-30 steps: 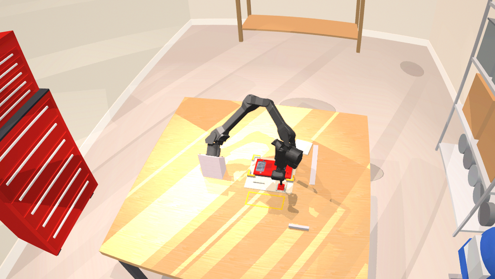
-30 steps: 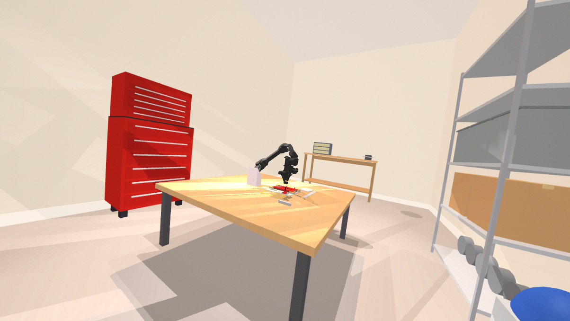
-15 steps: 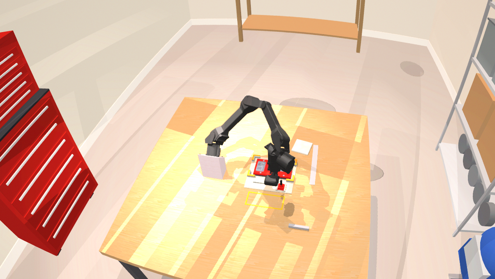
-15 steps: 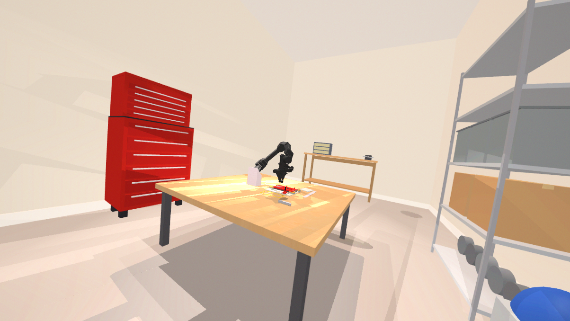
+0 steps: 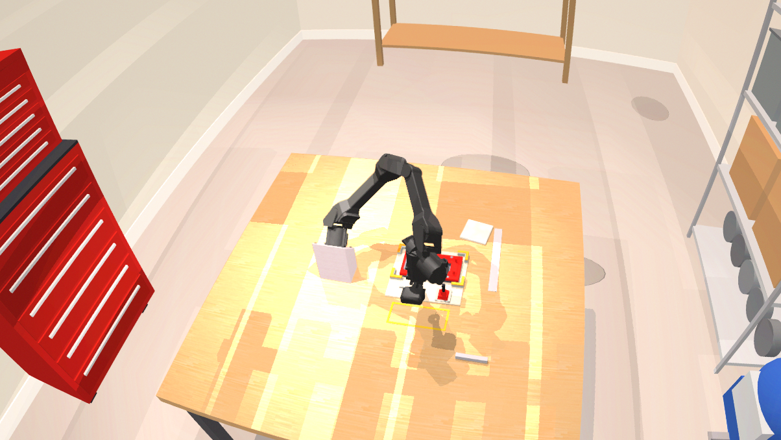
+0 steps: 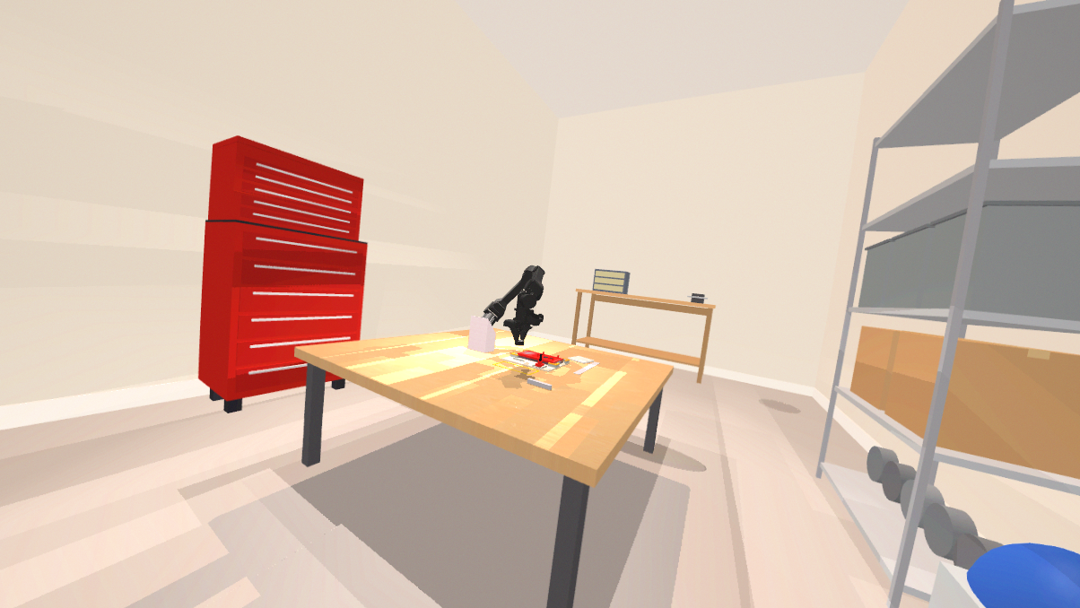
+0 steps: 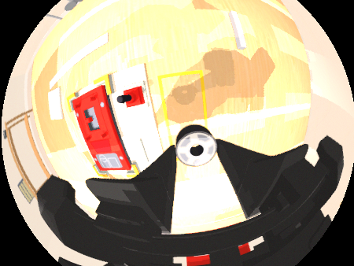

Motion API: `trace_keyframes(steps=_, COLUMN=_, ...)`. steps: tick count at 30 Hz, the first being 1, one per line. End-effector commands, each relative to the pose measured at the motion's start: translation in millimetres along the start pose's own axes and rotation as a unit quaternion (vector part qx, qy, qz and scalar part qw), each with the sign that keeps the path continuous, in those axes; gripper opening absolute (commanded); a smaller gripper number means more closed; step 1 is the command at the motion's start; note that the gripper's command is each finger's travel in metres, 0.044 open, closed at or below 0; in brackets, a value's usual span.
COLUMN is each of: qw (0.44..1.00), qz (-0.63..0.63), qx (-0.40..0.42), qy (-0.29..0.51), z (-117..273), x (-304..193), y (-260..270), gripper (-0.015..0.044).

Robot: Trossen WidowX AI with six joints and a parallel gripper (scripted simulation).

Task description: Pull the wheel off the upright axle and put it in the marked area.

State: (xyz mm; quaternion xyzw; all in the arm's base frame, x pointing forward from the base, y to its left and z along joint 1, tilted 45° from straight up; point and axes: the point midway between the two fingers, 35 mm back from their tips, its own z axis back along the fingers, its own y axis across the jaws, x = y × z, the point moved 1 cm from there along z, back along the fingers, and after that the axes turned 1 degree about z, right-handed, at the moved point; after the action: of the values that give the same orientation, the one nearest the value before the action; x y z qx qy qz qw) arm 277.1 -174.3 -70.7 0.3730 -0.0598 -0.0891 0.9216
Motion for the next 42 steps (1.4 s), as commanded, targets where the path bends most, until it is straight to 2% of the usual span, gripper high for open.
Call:
trace_keyframes(steps=1, qw=1.0, qz=0.003, qx=0.001, qy=0.006, z=-11.1, x=-2.5, y=0.2, gripper=0.0)
trace_keyframes(steps=9, qw=1.0, qz=0.003, qx=0.001, qy=0.005, z=-32.0, x=-1.7, y=-0.2, gripper=0.0)
trace_keyframes(steps=20, qw=1.0, qz=0.003, qx=0.003, qy=0.005, z=-101.9, x=-3.3, y=1.4, gripper=0.0)
trace_keyframes(steps=25, qw=1.0, qz=0.003, qx=0.003, qy=0.005, z=-106.1, x=-3.8, y=1.7, gripper=0.0)
trace_keyframes(steps=36, qw=1.0, qz=0.005, qx=0.001, qy=0.008, z=-100.3, x=-3.0, y=1.4, gripper=0.0289)
trace_keyframes(steps=42, qw=1.0, qz=0.003, qx=0.001, qy=0.006, z=-56.8, x=-1.8, y=0.1, gripper=0.03)
